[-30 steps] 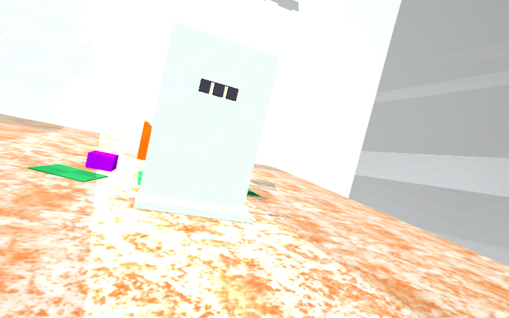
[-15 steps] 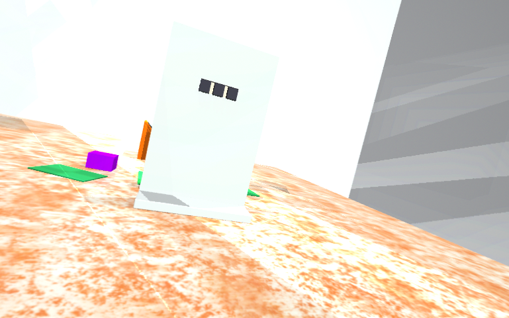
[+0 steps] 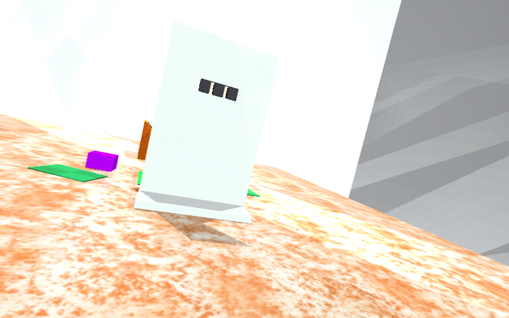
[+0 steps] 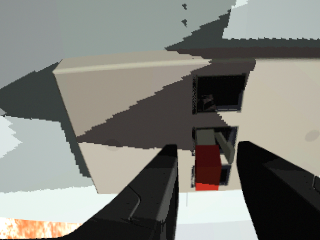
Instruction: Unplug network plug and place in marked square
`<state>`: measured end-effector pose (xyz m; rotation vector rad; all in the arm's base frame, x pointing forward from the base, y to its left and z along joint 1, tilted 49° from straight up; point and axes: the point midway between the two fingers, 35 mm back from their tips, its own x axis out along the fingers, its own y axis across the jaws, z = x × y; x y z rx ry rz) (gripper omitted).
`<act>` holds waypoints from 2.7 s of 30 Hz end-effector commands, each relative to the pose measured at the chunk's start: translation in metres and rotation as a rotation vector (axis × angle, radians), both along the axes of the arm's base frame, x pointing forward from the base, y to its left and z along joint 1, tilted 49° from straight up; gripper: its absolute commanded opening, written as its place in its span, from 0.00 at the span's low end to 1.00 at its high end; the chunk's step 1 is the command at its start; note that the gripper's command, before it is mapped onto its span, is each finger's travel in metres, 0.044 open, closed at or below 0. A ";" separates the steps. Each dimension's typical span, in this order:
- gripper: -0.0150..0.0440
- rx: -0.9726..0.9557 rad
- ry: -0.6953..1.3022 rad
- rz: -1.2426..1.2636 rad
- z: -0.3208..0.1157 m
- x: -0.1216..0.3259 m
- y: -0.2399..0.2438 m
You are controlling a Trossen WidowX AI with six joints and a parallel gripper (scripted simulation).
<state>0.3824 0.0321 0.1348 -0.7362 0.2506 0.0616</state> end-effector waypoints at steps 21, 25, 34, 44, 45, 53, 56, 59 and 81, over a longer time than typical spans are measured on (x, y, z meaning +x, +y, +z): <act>0.25 -0.003 -0.003 0.002 0.001 -0.001 0.000; 0.25 -0.003 -0.003 0.002 0.001 -0.003 -0.001; 0.25 -0.003 -0.002 0.002 0.001 -0.007 -0.001; 0.25 -0.003 -0.002 0.002 0.001 -0.012 -0.002; 0.25 -0.003 -0.002 0.002 0.002 -0.013 -0.002; 0.25 -0.003 -0.002 0.002 0.002 -0.017 -0.002; 0.25 -0.003 -0.002 0.002 0.002 -0.018 -0.002; 0.25 -0.003 -0.002 0.002 0.002 -0.019 -0.003; 0.25 -0.003 -0.001 0.002 0.004 -0.029 -0.003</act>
